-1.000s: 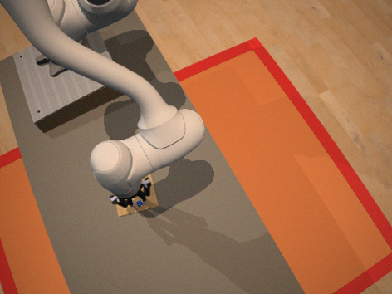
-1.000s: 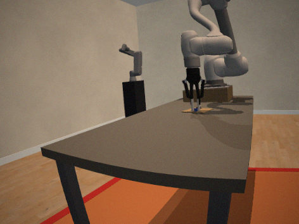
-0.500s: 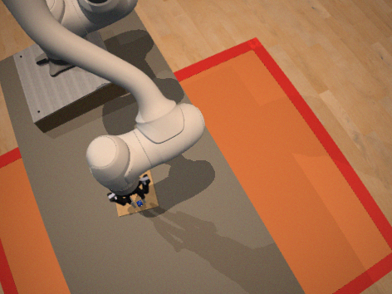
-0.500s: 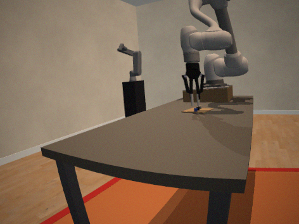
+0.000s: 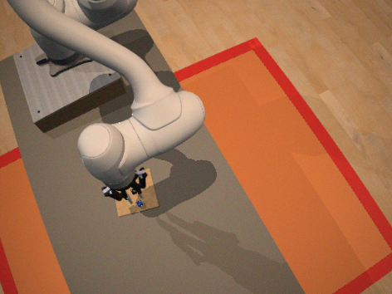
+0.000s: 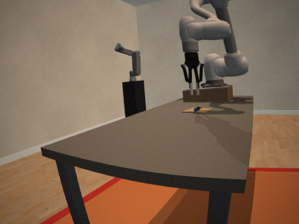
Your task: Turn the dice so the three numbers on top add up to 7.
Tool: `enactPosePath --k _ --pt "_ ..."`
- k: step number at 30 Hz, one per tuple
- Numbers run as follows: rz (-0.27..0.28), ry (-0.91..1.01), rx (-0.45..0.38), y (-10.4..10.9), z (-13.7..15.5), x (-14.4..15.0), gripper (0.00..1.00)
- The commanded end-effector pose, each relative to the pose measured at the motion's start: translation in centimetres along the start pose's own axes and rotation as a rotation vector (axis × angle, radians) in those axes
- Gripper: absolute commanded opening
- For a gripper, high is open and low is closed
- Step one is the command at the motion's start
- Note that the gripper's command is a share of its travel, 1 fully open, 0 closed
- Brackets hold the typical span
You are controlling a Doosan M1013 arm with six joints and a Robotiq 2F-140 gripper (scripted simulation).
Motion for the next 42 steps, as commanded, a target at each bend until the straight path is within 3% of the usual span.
enactPosePath --k 1,3,4,29,42 --pt "0.0 0.0 0.0 0.3 0.0 0.0 0.19" --pt "0.0 0.0 0.0 0.3 0.0 0.0 0.19" --pt "0.0 0.0 0.0 0.3 0.0 0.0 1.0" --pt "0.0 0.0 0.0 0.4 0.0 0.0 1.0" --pt "0.0 0.0 0.0 3.7 0.0 0.0 1.0"
Point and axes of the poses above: the point where the finger pads meet when closed, its own y axis back along the fingers, its own x axis across the jaws, z = x × y, the point moved 7 cm from there along y, back along the fingers, and after that the axes turned 9 degrees about y, right-handed, at the moved point
